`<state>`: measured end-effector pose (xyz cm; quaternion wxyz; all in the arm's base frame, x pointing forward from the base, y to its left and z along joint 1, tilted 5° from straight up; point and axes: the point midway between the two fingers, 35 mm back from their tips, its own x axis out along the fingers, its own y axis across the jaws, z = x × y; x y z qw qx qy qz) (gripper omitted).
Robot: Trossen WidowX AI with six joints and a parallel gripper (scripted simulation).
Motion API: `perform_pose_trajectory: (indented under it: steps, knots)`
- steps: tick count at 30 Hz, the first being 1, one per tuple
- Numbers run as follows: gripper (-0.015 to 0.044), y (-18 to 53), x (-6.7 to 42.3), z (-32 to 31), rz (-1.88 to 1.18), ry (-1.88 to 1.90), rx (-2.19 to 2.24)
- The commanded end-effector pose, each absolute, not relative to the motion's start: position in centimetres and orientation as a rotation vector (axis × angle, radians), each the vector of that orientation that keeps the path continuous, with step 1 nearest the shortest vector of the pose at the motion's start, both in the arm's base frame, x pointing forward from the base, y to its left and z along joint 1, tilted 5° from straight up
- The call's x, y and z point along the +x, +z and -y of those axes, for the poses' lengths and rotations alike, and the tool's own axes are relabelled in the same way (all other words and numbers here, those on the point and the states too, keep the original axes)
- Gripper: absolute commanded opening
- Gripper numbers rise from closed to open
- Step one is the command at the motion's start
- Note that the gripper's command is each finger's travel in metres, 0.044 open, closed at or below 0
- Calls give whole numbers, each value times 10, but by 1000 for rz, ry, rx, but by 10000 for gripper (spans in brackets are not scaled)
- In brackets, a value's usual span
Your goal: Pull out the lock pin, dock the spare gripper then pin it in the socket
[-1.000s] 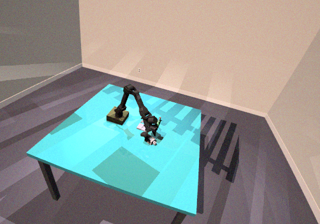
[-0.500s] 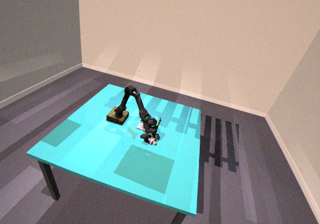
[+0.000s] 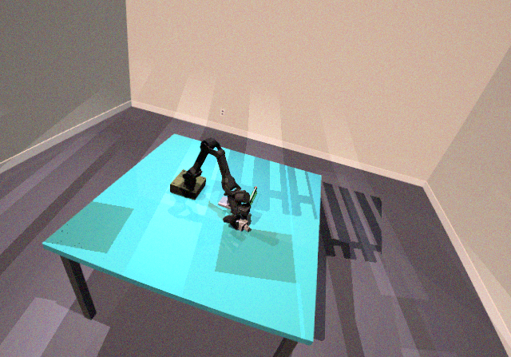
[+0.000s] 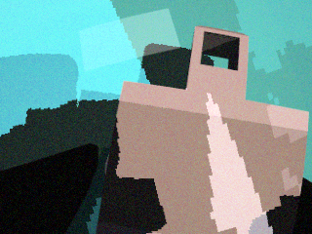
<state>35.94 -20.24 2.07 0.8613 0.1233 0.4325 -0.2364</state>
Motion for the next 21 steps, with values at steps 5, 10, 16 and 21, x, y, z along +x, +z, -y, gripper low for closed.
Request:
perform_pose_trajectory:
  steps: [5,10,16,21]
  knots:
    - [250,19,359,202,-910,-499,262]
    - [216,19,359,202,-910,-499,262]
    - [78,27,360,203,-910,-499,262]
    - [0,52,361,204,-909,-499,261]
